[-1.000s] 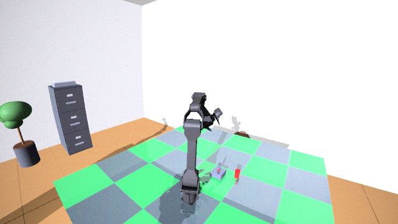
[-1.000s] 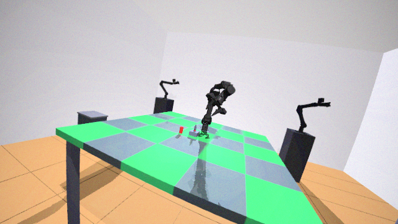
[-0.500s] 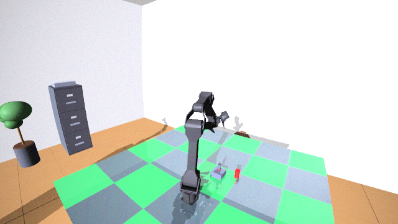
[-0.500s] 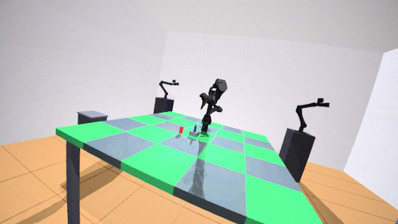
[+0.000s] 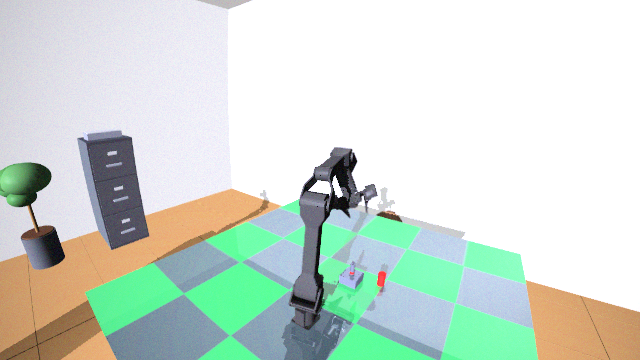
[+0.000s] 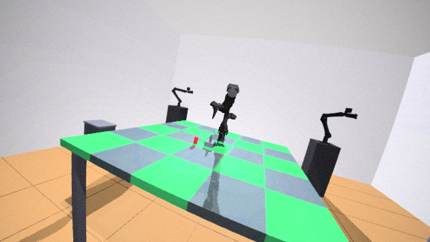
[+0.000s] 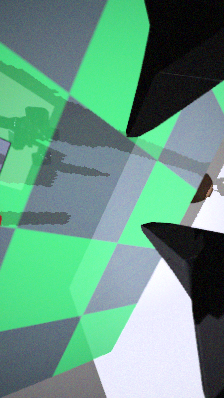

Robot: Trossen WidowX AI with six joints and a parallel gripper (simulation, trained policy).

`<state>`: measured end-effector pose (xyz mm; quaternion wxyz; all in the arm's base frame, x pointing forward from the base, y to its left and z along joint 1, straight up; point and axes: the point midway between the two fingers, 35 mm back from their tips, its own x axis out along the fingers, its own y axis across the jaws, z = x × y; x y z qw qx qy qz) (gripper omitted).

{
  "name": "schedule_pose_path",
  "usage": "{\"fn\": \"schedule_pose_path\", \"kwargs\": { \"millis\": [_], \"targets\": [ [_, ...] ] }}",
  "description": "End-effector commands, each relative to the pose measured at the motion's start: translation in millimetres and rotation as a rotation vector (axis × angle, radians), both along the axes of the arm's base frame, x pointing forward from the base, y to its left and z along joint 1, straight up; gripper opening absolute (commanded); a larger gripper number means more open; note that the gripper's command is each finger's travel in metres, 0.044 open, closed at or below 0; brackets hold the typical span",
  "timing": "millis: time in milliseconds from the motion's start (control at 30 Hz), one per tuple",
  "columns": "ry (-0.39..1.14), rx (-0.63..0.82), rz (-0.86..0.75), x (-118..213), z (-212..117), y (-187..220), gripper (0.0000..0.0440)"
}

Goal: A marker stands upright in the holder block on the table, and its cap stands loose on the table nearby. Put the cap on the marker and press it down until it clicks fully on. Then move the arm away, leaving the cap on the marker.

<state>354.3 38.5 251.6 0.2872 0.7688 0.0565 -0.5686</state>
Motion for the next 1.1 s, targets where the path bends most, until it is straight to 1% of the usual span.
{"fn": "schedule_pose_path", "kwargs": {
  "millis": [0, 1067],
  "targets": [
    [0.018, 0.026, -0.024, -2, -2, -6, 0.0319],
    [0.164, 0.183, -0.198, -16, -26, -60, 0.0317]
  ]
}}
